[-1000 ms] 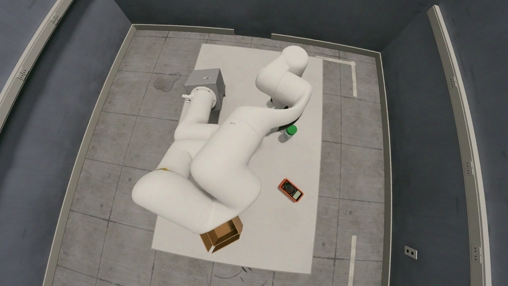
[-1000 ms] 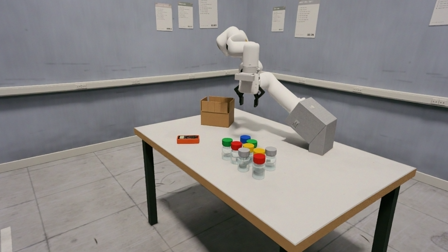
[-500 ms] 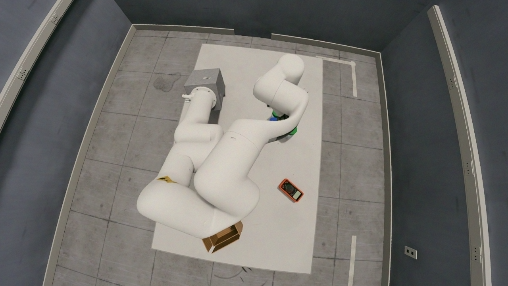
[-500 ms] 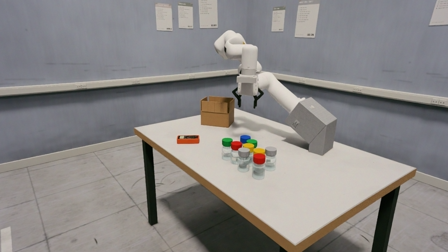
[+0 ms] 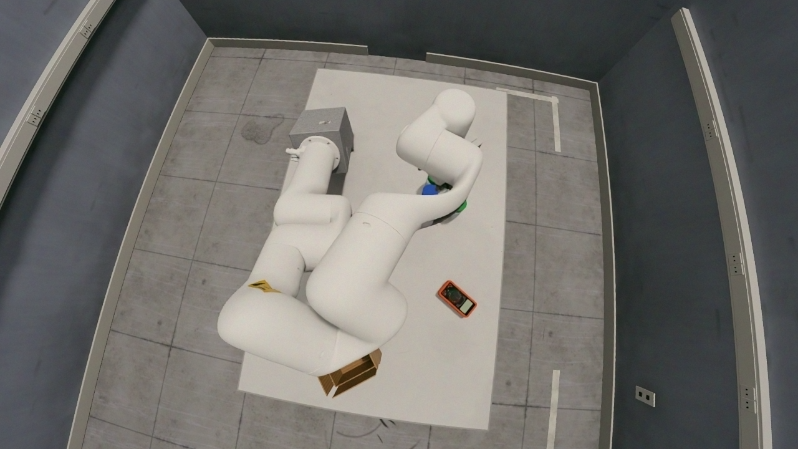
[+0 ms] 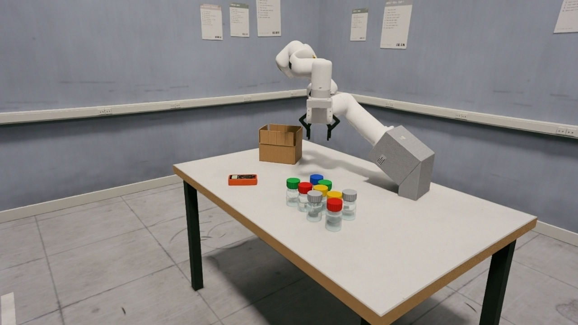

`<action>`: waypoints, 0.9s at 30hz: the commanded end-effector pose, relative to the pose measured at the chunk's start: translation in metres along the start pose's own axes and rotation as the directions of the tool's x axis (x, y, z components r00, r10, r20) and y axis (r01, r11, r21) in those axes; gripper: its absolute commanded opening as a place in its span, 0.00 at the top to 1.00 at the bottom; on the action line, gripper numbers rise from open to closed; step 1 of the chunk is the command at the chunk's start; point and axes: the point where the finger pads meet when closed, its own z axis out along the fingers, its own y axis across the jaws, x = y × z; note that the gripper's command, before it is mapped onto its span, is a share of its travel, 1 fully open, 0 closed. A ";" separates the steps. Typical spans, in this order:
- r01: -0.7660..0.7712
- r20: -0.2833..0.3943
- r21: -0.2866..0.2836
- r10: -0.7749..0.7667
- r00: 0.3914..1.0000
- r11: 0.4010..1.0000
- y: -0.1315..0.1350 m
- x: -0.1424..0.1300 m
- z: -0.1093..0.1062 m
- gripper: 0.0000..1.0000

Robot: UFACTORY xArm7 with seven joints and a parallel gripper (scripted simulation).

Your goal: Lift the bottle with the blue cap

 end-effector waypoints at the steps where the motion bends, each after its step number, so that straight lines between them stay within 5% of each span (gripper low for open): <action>1: -0.003 -0.004 -0.003 0.003 1.000 1.000 0.000 0.002 0.003 0.21; 12: -0.007 -0.004 -0.009 0.007 1.000 1.000 0.003 0.006 0.028 0.21; 27: -0.001 -0.004 -0.008 0.001 1.000 1.000 0.003 0.006 0.089 0.21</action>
